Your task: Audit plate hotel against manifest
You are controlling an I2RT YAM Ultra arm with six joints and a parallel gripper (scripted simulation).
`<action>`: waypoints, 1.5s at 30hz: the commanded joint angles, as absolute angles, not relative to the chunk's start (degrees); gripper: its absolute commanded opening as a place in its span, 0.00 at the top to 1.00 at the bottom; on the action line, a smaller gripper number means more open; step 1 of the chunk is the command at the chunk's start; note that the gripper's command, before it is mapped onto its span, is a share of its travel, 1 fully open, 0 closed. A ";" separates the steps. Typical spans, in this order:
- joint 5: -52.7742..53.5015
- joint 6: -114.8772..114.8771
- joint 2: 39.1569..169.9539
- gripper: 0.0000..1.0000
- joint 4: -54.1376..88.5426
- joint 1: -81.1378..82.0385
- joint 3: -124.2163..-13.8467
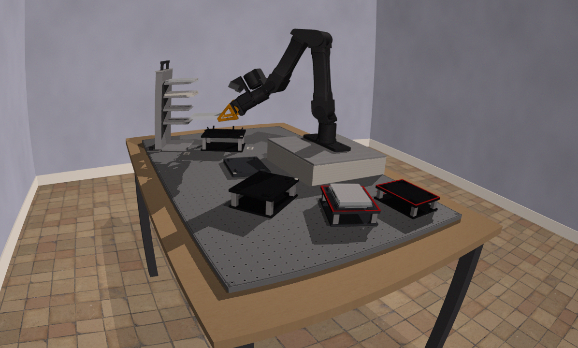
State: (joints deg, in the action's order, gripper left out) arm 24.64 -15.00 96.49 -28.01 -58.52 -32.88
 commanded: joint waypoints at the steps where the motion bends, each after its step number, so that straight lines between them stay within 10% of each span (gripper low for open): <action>1: 24.38 -14.33 97.14 0.14 -29.95 -57.76 -35.33; 45: 23.64 -13.65 98.22 0.14 -30.61 -57.07 -37.77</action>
State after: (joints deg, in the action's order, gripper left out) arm 23.42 -14.04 99.59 -28.75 -57.06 -35.73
